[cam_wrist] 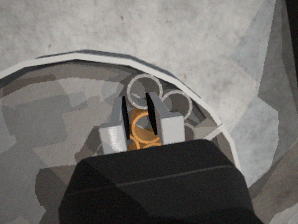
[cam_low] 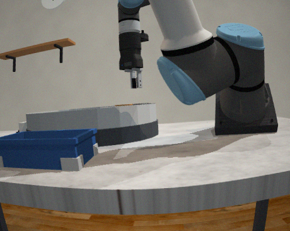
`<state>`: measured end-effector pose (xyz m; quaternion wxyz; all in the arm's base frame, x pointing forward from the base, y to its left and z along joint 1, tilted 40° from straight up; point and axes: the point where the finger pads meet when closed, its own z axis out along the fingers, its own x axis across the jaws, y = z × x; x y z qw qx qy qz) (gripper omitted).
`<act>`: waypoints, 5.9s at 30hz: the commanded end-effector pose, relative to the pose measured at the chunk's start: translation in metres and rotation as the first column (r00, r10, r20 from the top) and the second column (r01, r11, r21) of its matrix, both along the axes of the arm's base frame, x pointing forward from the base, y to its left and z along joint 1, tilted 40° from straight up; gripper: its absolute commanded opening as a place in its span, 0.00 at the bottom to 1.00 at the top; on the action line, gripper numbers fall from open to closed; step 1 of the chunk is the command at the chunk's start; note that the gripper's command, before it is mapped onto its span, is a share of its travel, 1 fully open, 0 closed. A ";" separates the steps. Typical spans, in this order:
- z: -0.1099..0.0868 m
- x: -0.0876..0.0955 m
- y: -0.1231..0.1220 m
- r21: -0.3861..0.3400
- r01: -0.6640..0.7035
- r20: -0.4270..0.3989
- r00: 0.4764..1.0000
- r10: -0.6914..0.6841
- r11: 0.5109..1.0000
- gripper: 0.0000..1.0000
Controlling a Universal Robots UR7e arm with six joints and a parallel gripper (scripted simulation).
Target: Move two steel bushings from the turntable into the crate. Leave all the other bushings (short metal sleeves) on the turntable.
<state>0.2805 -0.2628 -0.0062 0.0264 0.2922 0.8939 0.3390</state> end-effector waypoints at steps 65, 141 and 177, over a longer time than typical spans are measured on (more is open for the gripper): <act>-0.035 0.012 0.025 -0.001 0.001 0.000 1.000 -0.001 1.000 0.45; -0.054 0.018 0.039 -0.002 0.001 0.000 1.000 -0.001 1.000 0.45; -0.056 0.021 0.039 -0.002 0.001 0.000 1.000 -0.001 1.000 0.00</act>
